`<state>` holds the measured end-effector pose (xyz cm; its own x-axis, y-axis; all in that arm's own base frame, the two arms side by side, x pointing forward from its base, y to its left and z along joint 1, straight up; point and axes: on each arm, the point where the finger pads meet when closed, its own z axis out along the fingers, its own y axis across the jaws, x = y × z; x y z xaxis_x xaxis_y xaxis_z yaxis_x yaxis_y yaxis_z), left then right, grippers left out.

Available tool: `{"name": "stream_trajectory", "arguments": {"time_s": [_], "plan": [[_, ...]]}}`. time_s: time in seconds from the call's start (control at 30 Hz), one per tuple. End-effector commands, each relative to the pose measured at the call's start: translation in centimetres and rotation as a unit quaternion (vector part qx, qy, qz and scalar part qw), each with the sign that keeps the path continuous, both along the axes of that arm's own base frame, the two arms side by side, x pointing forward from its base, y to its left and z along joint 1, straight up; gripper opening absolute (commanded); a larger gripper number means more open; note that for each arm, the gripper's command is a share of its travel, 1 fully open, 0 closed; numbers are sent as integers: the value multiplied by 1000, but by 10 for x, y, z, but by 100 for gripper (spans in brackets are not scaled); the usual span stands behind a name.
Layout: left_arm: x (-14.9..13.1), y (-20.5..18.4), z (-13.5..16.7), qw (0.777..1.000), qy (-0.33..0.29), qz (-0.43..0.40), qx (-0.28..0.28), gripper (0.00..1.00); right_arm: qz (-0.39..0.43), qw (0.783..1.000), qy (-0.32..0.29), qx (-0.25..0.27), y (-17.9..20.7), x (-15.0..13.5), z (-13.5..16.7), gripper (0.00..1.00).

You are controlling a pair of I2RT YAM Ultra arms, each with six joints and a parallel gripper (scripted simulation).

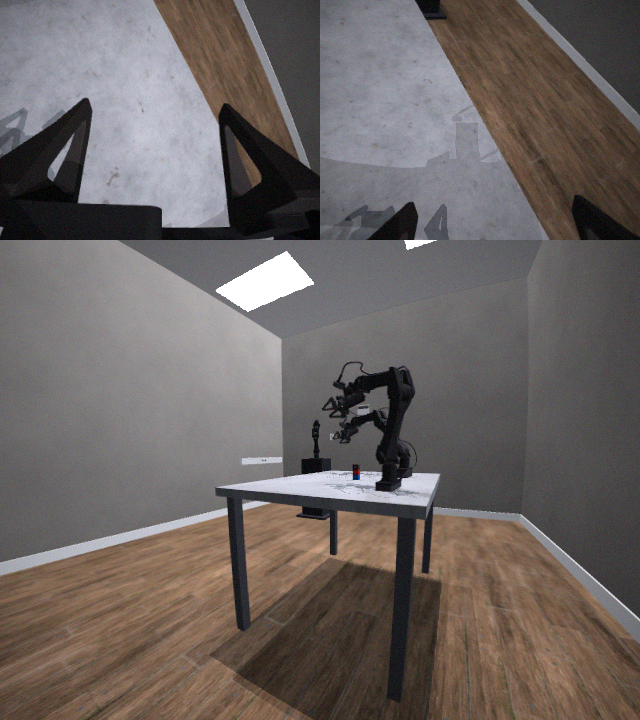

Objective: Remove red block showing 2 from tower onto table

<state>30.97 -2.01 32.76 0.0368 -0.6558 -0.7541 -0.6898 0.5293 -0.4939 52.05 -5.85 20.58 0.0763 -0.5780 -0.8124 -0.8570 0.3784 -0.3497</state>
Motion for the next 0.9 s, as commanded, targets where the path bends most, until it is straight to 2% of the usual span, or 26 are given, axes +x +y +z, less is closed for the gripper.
{"name": "stream_trajectory", "arguments": {"time_s": [0.0, 0.57, 0.63, 0.73, 0.87], "plan": [[0, 0, 2, 1000, -3, 0, -1, 100, 0, 1000, -7, -2, 0, 0, 6, 100], [0, 0, 2, 1000, -3, 0, -1, 100, 0, 1000, -7, -2, 0, 0, 6, 100], [2, -2, 3, 1000, 0, -10, 4, 100, -6, 1000, 10, -2, 1, -3, 4, 100], [6, -11, -7, 998, 35, -43, 38, 100, -12, 999, 35, -4, 12, -8, 6, 100], [12, -27, -21, 985, 91, -104, 102, 100, -3, 998, 62, -16, 55, -25, 28, 100]]}}
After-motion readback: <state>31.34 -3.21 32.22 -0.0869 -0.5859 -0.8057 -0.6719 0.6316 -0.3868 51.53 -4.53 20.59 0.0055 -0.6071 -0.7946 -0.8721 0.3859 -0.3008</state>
